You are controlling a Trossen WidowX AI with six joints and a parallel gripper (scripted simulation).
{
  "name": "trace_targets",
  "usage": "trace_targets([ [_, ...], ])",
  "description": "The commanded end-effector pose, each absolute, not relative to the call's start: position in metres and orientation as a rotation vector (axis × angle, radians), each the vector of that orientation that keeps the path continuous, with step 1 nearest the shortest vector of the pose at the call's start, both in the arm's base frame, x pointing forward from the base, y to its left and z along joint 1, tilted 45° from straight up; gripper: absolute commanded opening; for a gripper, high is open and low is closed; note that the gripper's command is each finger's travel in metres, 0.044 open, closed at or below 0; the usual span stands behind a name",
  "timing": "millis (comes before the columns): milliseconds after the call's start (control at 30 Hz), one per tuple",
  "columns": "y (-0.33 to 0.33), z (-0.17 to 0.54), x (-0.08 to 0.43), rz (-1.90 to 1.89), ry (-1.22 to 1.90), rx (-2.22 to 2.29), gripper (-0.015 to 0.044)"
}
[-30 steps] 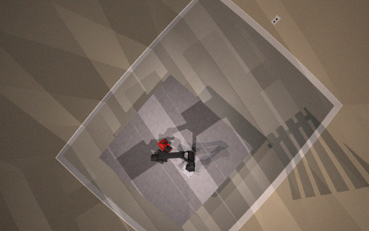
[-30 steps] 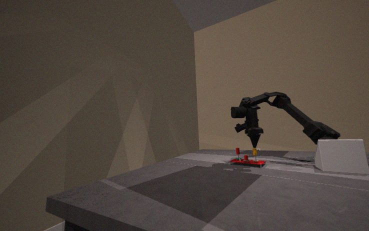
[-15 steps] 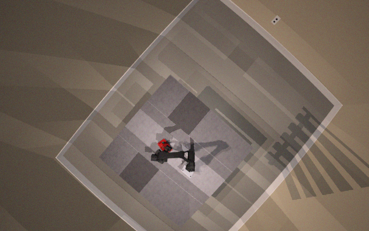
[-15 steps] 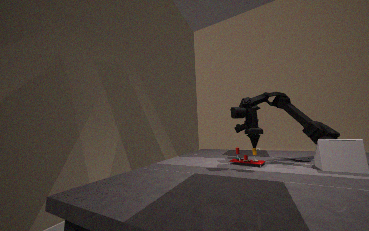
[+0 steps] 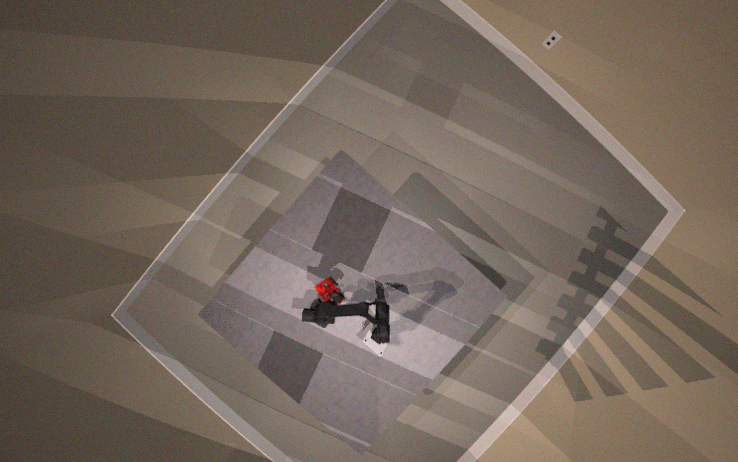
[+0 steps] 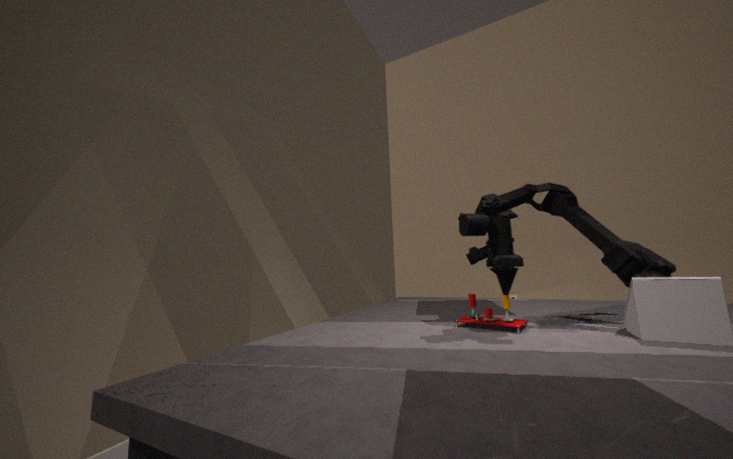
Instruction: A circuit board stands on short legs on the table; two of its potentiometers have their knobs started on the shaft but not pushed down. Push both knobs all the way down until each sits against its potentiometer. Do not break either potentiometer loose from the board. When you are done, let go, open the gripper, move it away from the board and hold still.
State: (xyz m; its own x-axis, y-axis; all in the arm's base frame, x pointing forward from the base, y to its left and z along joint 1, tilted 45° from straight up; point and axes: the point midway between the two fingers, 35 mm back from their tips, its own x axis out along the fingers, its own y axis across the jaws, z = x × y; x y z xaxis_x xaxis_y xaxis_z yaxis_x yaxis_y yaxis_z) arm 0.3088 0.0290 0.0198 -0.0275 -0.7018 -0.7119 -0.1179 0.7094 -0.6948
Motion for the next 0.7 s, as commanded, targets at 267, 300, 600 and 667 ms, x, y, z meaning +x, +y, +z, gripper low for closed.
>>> trace_targets([
  [267, 0.0234, 0.0152, 0.3093, -0.533, 1.550, -0.698, 0.0000],
  [300, 0.0234, 0.0152, 0.3093, -0.533, 1.550, -0.698, 0.0000],
  [600, 0.0186, 0.0104, 0.3092, -0.534, 1.550, -0.698, 0.0000],
  [667, 0.0179, 0.0097, 0.3091, -0.534, 1.550, -0.698, 0.0000],
])
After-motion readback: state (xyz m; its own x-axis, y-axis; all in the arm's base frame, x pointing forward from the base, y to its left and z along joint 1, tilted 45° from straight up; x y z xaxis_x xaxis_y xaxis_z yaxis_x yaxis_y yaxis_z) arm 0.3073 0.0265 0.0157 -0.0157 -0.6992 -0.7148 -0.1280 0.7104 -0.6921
